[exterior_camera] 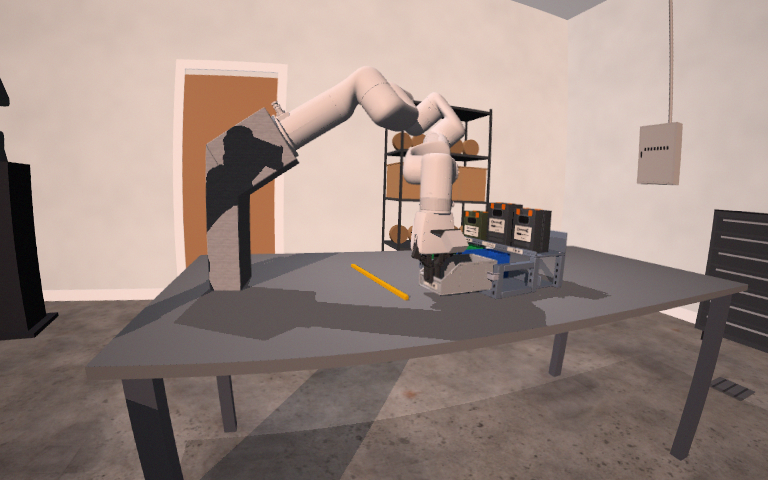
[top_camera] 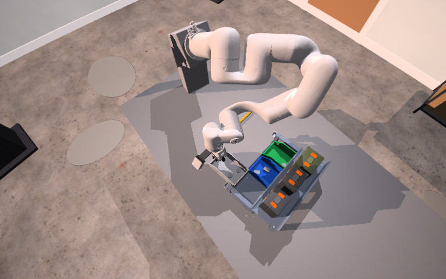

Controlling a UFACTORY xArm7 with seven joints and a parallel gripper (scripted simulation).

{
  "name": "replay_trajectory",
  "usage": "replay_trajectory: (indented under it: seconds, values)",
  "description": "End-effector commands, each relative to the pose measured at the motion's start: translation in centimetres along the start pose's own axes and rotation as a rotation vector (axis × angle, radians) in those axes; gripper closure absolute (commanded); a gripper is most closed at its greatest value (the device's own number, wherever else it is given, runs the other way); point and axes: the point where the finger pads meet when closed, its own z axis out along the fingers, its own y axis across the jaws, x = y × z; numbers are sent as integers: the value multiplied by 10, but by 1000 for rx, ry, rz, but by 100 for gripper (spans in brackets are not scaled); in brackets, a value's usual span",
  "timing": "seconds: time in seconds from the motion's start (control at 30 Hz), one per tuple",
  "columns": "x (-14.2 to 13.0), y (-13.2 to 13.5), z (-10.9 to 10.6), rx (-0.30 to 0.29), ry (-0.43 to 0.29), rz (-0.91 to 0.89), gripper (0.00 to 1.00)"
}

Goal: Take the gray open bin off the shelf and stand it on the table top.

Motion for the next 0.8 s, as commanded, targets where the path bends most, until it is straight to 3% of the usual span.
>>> replay_trajectory:
  seconds: [0.0,0.77]
  values:
    - [1,0,-1,0,3,1,100]
    - [1,0,10,0,3,1,100]
